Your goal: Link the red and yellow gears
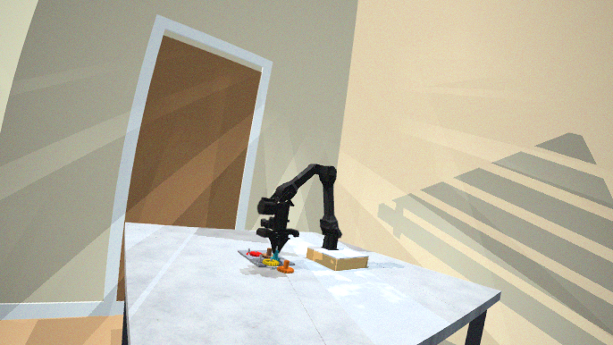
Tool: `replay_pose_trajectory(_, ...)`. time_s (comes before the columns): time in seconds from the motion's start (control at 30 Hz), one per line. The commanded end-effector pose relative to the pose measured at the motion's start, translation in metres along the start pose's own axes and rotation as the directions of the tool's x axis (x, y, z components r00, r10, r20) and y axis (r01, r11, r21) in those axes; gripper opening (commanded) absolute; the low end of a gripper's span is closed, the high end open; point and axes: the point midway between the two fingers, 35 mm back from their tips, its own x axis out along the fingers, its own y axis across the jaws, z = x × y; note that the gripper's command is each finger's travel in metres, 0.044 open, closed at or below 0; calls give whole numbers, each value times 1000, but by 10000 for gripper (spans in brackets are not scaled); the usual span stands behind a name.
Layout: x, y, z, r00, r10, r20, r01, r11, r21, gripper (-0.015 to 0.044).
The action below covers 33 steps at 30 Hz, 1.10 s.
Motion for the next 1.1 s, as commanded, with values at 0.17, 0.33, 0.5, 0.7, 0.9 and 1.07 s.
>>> replay_pose_trajectory(0.17, 2, 1, 0, 1000, -1, 0, 1, 977, -215, 26)
replay_pose_trajectory(0.33, 0, 1, 0, 1000, -1, 0, 1, 989, -145, 140)
replay_pose_trajectory(0.5, -10, 1, 0, 1000, -1, 0, 1, 997, -78, 140)
replay_pose_trajectory(0.7, -47, 0, 0, 1000, -1, 0, 1, 1000, 17, 140)
replay_pose_trajectory(0.9, -64, 1, 0, 1000, -4, -1, 4, 1000, -5, 219)
replay_pose_trajectory(1.07, -89, -3, -1, 1000, -4, -1, 4, 1000, -5, 350)
